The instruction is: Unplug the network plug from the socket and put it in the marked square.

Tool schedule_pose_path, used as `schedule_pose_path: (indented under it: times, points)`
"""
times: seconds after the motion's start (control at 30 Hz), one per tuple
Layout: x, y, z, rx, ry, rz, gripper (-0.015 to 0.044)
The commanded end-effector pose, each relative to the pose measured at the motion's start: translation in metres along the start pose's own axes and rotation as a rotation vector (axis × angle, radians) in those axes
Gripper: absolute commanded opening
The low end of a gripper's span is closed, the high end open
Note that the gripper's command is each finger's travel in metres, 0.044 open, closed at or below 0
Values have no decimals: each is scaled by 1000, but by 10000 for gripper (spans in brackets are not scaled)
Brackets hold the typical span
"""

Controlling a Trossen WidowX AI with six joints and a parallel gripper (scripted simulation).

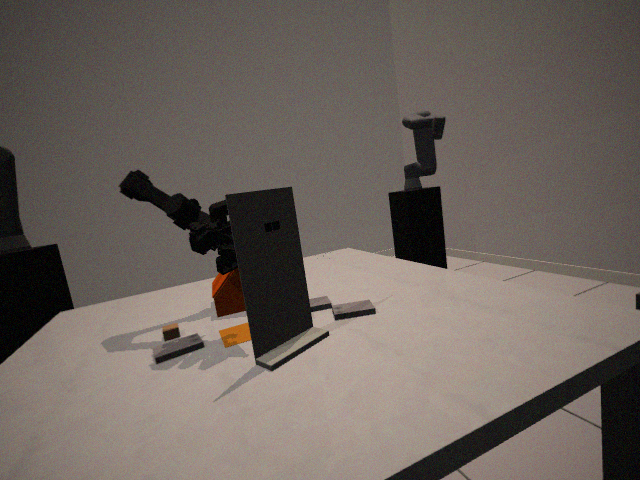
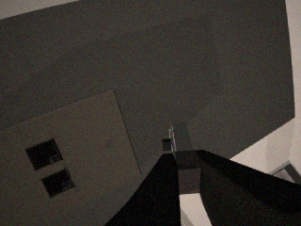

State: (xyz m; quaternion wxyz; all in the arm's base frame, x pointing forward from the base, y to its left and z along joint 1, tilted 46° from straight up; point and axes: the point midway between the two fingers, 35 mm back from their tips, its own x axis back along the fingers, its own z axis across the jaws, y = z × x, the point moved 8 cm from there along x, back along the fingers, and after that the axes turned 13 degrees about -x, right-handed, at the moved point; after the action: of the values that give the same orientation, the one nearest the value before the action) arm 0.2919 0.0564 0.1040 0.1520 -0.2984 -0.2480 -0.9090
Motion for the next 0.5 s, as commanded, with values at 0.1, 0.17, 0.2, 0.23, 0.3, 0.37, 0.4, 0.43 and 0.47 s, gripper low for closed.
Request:
schedule_pose_path:
  times: [0.1, 0.17, 0.2, 0.23, 0.3, 0.37, 0.4, 0.43, 0.47]
  points:
    - [-10, -2, -22, -67, -95, -126, 0]
    - [-12, -2, -29, -85, -121, -166, 0]
    - [-13, -3, -32, -94, -134, -186, 0]
    - [-14, -3, -35, -103, -146, -207, 0]
    - [-15, -3, -42, -119, -170, -248, 0]
    - [-17, -4, -48, -135, -193, -290, 0]
    - [-17, -4, -52, -143, -204, -311, 0]
    - [-17, -4, -55, -151, -215, -333, 0]
    - [-18, -5, -58, -158, -226, -354, 0]
